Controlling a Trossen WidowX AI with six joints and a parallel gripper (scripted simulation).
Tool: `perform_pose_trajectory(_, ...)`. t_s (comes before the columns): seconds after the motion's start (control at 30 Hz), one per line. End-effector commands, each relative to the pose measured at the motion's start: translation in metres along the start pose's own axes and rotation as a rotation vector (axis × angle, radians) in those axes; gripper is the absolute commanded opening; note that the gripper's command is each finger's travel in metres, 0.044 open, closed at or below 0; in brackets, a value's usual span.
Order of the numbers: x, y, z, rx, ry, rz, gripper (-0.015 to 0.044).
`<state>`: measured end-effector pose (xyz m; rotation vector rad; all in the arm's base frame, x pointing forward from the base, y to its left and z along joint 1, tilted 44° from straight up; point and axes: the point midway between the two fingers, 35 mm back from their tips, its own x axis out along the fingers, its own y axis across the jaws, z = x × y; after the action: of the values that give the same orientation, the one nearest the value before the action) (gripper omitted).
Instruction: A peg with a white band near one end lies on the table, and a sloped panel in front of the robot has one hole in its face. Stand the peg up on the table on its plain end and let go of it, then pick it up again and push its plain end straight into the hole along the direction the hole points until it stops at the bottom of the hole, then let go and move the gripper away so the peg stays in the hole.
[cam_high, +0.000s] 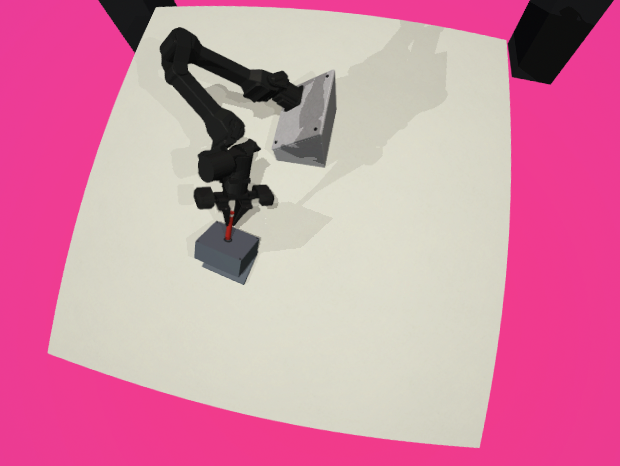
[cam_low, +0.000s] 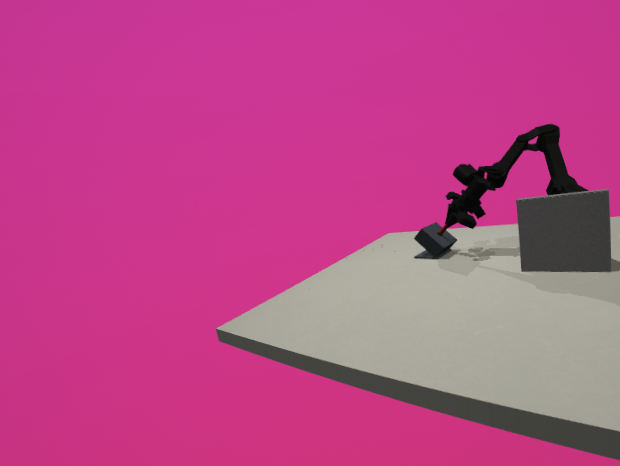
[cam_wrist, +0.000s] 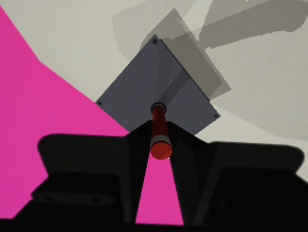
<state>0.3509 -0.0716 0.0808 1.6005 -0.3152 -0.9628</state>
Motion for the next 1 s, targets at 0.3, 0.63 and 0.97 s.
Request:
perform_pose_trajectory(0.3,0.009,-0.001,-0.001,-0.005,0.003,-0.002,0.0)
perform_pose_trajectory(0.63,0.016,-0.001,-0.001,-0.005,0.003,-0.002,0.0)
perform_pose_trajectory(0.97,0.022,-0.001,-0.001,-0.005,0.003,-0.002,0.0)
